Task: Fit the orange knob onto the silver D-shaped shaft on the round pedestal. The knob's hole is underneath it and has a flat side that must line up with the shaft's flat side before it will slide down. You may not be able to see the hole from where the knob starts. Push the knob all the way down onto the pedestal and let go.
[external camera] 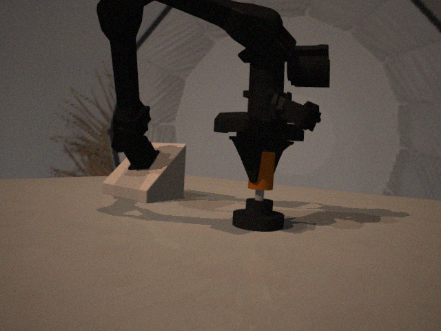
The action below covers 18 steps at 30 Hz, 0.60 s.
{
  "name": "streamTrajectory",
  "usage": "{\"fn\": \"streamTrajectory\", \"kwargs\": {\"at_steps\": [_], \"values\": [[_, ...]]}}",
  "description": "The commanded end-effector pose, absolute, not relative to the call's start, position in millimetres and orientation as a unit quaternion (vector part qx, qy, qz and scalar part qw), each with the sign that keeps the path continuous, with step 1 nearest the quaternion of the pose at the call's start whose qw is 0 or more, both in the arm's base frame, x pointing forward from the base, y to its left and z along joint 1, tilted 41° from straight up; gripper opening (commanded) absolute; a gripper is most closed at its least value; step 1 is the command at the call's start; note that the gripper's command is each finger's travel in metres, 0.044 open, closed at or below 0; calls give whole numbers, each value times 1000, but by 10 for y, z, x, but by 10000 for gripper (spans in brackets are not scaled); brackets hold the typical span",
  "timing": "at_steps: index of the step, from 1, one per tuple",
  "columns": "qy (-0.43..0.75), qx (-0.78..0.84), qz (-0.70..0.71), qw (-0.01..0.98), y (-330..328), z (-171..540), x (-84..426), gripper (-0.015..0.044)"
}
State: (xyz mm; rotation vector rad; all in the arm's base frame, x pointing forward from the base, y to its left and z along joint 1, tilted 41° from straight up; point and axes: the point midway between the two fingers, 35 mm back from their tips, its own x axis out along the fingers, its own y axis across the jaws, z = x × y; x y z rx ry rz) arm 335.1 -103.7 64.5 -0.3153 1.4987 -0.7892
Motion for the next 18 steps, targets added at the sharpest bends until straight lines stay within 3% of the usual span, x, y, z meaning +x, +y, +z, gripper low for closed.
{"fn": "streamTrajectory", "kwargs": {"at_steps": [1, 18], "values": [[658, -138, -350, 652, -1037, 656, 3346, 0], [658, -138, -350, 652, -1056, 640, 3354, 0]]}}
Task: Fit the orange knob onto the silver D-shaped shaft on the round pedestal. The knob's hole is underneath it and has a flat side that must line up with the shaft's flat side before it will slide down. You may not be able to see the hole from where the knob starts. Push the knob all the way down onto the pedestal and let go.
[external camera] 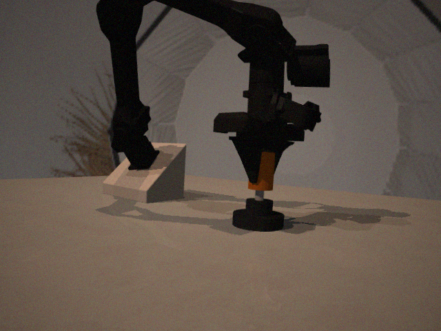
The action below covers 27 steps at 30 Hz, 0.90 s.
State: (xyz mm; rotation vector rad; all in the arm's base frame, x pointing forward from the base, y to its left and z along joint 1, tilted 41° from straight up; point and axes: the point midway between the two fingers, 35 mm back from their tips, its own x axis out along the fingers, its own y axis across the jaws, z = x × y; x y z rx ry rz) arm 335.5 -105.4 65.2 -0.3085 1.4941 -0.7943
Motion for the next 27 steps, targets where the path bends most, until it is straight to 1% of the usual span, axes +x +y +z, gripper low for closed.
{"fn": "streamTrajectory", "kwargs": {"at_steps": [1, 22, 27], "values": [[658, -138, -350, 652, -1055, 637, 3352, 0], [658, -138, -350, 652, -1031, 685, 3354, 0], [635, -97, -391, 660, -1035, 685, 3362, 0]]}}
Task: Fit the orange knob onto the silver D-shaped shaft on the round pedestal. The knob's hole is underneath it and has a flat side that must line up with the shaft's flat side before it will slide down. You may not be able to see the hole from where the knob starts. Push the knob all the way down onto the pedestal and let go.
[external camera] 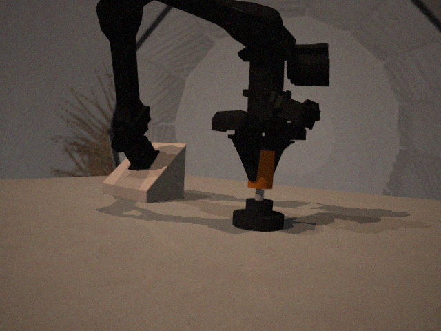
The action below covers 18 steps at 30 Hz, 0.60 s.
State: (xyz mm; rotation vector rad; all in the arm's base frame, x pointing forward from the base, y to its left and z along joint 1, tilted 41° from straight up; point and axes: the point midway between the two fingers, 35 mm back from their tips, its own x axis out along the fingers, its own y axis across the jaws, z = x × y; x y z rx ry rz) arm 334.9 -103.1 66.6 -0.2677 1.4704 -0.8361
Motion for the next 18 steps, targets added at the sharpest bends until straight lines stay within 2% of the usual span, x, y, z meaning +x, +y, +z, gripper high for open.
{"fn": "streamTrajectory", "kwargs": {"at_steps": [1, 18], "values": [[626, -82, -404, 662, -1038, 683, 3366, 0], [618, -69, -417, 663, -1037, 657, 3346, 0]]}}
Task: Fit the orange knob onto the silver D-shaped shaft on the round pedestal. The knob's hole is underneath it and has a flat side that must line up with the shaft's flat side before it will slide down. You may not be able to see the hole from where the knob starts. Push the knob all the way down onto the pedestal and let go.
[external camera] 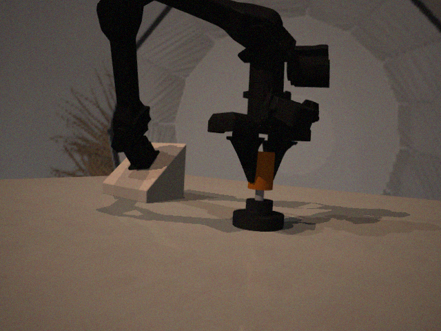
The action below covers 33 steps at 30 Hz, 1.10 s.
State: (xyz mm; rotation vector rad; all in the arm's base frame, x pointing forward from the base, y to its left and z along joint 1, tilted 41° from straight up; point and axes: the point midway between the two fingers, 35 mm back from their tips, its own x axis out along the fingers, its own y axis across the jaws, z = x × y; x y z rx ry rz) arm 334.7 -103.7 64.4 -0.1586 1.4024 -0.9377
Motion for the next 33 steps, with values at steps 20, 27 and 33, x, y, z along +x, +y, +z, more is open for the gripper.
{"fn": "streamTrajectory", "kwargs": {"at_steps": [20, 27, 33], "values": [[618, -69, -417, 663, -1050, 638, 3349, 0], [618, -69, -417, 663, -1051, 640, 3345, 0], [618, -69, -417, 663, -1056, 638, 3344, 0]]}}
